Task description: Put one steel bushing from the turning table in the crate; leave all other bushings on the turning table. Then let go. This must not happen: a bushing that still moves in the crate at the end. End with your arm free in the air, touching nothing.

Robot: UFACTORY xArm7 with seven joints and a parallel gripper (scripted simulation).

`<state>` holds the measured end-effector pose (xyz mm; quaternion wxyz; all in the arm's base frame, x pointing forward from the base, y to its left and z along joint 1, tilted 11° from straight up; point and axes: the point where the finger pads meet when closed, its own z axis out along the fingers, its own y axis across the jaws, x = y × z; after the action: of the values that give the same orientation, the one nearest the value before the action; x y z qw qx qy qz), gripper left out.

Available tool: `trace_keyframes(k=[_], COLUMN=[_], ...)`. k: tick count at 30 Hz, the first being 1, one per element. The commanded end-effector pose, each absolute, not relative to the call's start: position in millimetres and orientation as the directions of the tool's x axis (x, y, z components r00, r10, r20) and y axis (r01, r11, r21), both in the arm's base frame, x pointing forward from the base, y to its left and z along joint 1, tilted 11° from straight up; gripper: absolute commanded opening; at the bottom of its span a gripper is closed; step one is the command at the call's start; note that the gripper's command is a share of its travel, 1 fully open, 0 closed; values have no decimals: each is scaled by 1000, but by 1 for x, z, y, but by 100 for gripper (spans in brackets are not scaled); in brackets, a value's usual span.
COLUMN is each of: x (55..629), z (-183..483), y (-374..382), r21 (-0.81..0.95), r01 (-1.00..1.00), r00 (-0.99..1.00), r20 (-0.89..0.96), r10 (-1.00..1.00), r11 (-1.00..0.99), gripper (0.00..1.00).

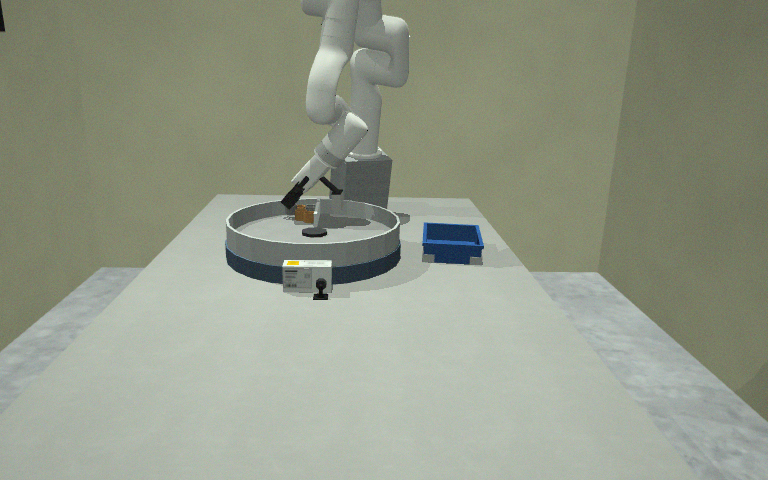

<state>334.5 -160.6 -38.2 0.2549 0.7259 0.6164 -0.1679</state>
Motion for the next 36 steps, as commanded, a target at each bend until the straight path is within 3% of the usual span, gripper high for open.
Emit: trace_keyframes(k=[1,14,36], x=[334,325,325], z=[-24,21,24], y=[-162,-166,-165], r21=[166,166,166], r01=[980,980,980], r00=[186,186,186], r20=[-558,-558,-558], r10=[808,808,808], r11=[-111,-111,-111], gripper=[0,0,0])
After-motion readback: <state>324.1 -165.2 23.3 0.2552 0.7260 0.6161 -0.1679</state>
